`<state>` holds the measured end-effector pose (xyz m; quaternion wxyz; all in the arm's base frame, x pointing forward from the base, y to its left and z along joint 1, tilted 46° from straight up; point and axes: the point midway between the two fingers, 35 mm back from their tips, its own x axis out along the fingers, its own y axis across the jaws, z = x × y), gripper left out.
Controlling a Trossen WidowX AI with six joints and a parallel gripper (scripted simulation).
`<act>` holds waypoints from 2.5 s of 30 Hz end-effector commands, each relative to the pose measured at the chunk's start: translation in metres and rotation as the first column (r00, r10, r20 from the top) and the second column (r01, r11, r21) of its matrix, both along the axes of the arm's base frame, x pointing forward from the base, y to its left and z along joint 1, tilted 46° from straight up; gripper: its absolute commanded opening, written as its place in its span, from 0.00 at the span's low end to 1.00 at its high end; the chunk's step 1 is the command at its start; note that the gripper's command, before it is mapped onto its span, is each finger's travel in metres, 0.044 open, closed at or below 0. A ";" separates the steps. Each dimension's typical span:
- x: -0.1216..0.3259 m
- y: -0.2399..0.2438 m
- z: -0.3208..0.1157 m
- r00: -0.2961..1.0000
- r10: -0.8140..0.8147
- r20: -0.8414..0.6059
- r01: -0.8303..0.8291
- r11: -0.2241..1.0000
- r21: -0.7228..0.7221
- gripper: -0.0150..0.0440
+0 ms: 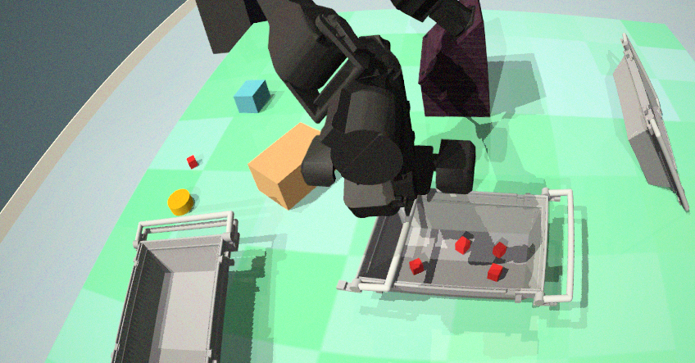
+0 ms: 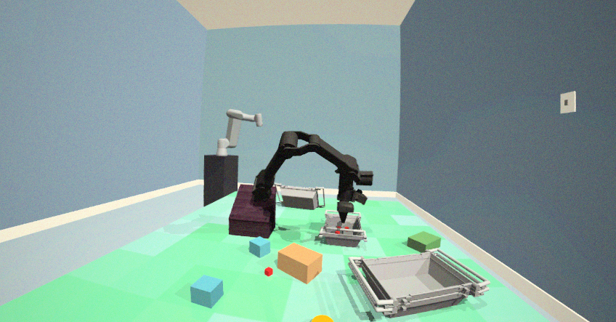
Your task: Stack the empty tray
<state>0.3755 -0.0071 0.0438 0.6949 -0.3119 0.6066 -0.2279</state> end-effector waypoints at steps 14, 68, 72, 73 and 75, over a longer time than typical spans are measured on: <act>-0.001 0.098 0.034 1.000 0.008 0.012 -0.008 1.000 0.014 0.40; -0.003 0.130 -0.164 1.000 -0.004 0.029 0.004 1.000 0.014 0.40; -0.003 0.125 -0.157 1.000 -0.004 0.029 0.004 1.000 0.013 0.40; -0.003 0.124 -0.156 1.000 -0.004 0.029 0.004 1.000 0.013 0.40; -0.003 0.121 -0.153 1.000 -0.004 0.029 0.004 1.000 0.013 0.40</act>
